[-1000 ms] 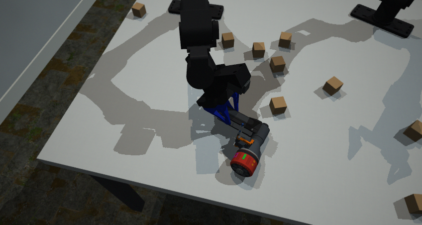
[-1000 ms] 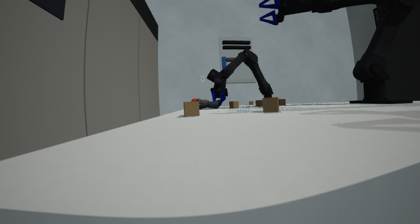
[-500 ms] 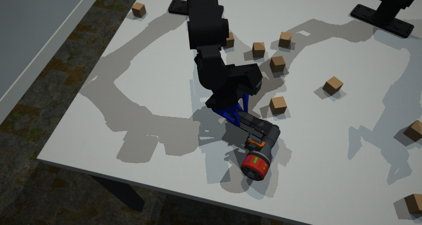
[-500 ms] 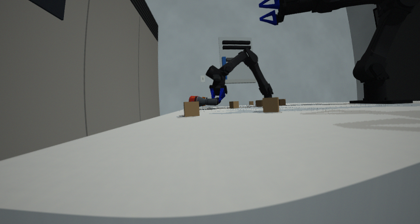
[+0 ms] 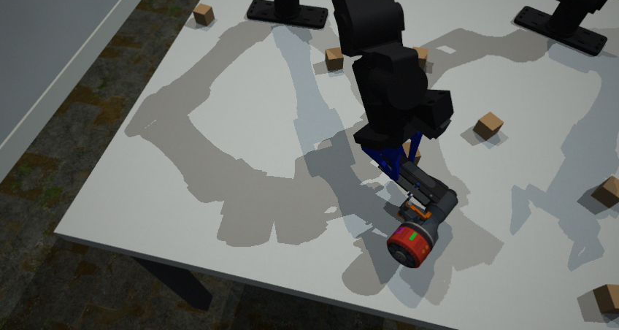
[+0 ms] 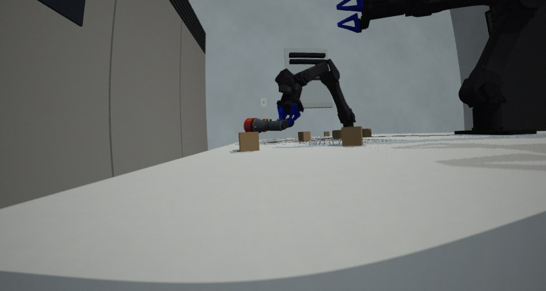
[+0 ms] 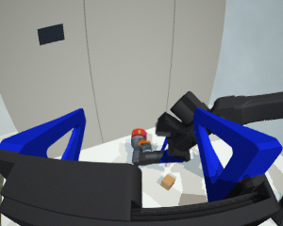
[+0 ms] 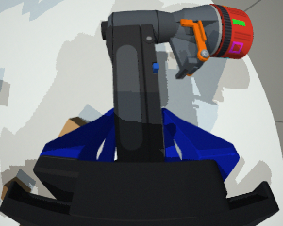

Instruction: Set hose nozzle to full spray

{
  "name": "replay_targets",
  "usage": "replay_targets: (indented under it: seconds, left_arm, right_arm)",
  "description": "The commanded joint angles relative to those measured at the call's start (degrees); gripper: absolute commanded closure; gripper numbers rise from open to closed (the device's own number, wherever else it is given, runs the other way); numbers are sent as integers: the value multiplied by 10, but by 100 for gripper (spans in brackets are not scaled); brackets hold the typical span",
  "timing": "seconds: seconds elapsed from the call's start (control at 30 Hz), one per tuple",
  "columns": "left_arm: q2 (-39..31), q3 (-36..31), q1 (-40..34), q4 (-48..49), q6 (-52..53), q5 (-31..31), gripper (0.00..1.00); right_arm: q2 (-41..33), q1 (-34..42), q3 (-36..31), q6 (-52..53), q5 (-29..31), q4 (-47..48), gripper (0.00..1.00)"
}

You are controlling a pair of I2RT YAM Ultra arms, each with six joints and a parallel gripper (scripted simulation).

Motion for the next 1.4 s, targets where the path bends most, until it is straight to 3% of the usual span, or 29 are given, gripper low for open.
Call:
replay_targets:
  seconds: [0.0, 0.07, 0.1, 0.37, 0.4, 0.47, 0.5, 0.63, 0.83, 0.87, 0.93, 1.13, 1.27, 1.37]
  left_arm:
    - [-15, 17, -4, 1, 2, -2, 0]
    - [-15, 17, -4, 1, 2, -2, 0]
    - [-15, 17, -4, 1, 2, -2, 0]
    - [-15, 17, -4, 1, 2, -2, 0]
    - [-15, 17, -4, 1, 2, -2, 0]
    - [-15, 17, -4, 1, 2, -2, 0]
    - [-15, 17, -4, 1, 2, -2, 0]
    - [-15, 17, -4, 1, 2, -2, 0]
    - [-15, 17, -4, 1, 2, -2, 0]
    - [-15, 17, -4, 1, 2, -2, 0]
    - [-15, 17, -4, 1, 2, -2, 0]
    - [-15, 17, -4, 1, 2, -2, 0]
    - [-15, 17, -4, 1, 2, -2, 0]
    - [-15, 17, -4, 1, 2, -2, 0]
  right_arm:
    - [-1, 38, 50, 101, 72, -3, 64]
    - [-1, 38, 50, 101, 72, -3, 64]
    - [29, 47, 64, 121, 96, -13, 64]
    - [64, 133, 119, 274, 203, 27, 64]
    - [56, 99, 110, 192, 147, 3, 64]
    - [46, 94, 111, 188, 149, 4, 64]
    - [69, 134, 136, 211, 167, 14, 64]
    - [75, 143, 138, 239, 185, 14, 64]
    - [107, 189, 168, 357, 270, 25, 64]
    - [105, 162, 158, 275, 216, -5, 64]
    - [94, 156, 159, 272, 217, -4, 64]
    - [128, 213, 190, 393, 305, 21, 64]
    - [133, 203, 202, 402, 326, 16, 64]
    - [144, 201, 211, 367, 310, 10, 64]
